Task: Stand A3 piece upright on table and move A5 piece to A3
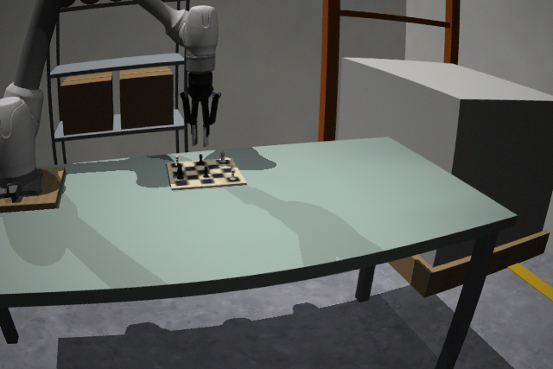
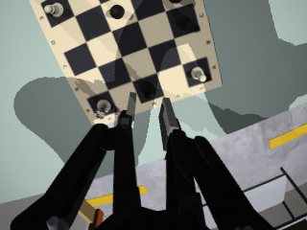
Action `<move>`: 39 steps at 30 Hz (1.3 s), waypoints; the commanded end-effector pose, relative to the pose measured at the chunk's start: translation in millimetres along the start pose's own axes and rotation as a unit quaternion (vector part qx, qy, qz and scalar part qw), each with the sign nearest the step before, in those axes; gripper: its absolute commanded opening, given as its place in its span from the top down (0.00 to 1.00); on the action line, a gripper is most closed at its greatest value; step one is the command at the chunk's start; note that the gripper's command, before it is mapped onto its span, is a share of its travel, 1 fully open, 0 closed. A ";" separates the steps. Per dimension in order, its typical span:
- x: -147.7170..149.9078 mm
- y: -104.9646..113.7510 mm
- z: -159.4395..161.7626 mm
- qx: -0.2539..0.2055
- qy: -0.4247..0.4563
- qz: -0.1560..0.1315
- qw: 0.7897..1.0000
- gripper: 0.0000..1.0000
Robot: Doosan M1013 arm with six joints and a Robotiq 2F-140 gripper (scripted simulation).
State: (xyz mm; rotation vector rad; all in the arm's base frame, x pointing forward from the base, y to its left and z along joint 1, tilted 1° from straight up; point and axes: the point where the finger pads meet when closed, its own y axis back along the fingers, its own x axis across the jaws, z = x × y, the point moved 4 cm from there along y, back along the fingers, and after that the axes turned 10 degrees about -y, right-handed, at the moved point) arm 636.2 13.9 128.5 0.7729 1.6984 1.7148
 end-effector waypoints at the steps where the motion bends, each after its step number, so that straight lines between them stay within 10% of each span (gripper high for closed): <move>1: 0.0 -3.5 0.1 0.000 0.000 0.000 1.000 0.80; 39: -0.2 -21.0 0.3 0.000 0.000 0.000 1.000 0.80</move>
